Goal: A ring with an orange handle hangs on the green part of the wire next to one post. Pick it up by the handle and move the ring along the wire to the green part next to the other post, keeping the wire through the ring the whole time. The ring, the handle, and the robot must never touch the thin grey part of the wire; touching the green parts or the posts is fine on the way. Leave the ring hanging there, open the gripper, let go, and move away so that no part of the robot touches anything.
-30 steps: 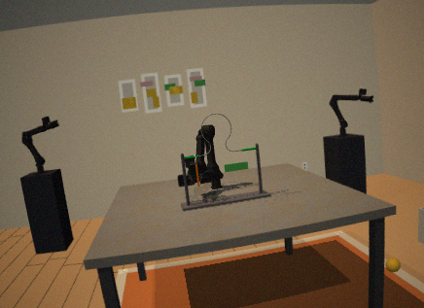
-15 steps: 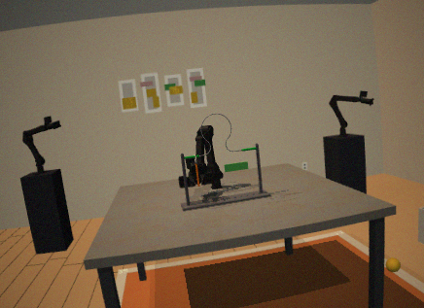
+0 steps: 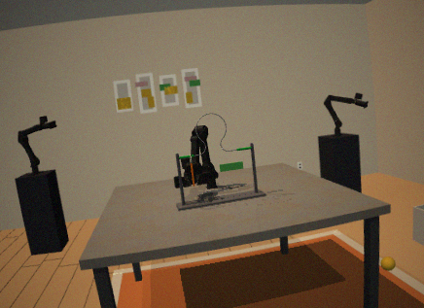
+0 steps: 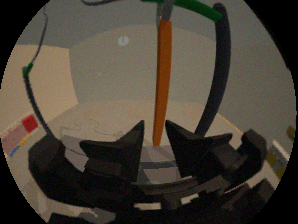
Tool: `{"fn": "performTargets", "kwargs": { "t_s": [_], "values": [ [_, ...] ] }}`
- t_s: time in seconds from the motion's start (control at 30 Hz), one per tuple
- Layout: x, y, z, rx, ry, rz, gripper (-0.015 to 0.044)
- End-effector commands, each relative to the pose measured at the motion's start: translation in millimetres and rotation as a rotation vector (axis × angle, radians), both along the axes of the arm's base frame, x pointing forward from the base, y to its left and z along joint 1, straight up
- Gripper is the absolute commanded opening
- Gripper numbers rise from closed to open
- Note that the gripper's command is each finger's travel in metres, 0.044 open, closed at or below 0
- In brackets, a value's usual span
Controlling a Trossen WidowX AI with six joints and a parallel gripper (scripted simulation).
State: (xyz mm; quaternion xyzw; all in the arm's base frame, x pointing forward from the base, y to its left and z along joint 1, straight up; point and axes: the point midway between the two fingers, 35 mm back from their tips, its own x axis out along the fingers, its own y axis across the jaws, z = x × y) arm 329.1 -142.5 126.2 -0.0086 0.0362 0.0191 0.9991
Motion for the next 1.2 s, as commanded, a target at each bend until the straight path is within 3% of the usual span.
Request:
{"fn": "performTargets", "kwargs": {
  "t_s": [0.0,0.13,0.3,0.37,0.57,1.17],
  "values": [
    [0.4,-0.6,0.3,0.002,-0.001,-0.004,0.016],
    [0.4,-0.6,0.3,0.002,-0.001,-0.004,0.016],
    [0.0,0.0,0.0,0.0,0.0,0.0,0.0029],
    [0.0,0.0,0.0,0.0,0.0,0.0,0.0015],
    [0.0,0.0,0.0,0.0,0.0,0.0,-0.0142],
    [0.0,-0.6,13.2,0.003,-0.001,0.004,-0.015]
  ]
}}
